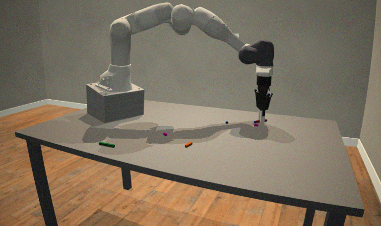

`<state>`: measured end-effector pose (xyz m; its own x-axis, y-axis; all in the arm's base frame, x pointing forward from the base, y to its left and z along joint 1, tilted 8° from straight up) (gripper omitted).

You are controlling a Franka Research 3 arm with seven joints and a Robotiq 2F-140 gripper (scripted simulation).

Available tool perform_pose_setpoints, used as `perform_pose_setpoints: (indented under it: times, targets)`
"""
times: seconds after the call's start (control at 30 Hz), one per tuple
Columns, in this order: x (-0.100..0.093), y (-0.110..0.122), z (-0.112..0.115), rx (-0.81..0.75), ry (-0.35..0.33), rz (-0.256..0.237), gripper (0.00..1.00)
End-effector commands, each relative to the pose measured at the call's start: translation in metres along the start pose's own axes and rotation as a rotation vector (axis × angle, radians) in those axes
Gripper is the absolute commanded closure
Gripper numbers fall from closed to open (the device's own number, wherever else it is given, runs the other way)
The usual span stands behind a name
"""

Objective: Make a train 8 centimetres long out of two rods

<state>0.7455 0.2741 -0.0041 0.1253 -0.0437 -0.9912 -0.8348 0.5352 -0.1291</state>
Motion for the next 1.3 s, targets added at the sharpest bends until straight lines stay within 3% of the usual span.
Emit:
perform_pose_setpoints:
  times: [0.0,0.43,0.87,1.07,1.27]
  targets:
    - [0.001,-0.001,0.000,-0.003,-0.002,-0.001,0.88]
    - [0.001,-0.001,0.000,-0.003,-0.002,-0.001,0.77]
    - [0.000,-0.001,0.000,-0.003,-0.002,-0.001,0.77]
    - [-0.006,-0.001,0.000,-0.003,-0.002,-0.001,0.77]
    - [-0.030,-0.001,0.000,-0.003,-0.002,-0.001,0.77]
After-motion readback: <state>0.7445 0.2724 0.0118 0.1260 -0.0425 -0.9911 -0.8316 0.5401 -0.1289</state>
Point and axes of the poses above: the point where the finger pads meet when closed, its own x axis out along the fingers, its own y axis across the jaws, z = x × y, the point moved 4 cm from there along -x, back along the fingers, and after that the axes turned 6 degrees about -x, right-handed, at the moved point
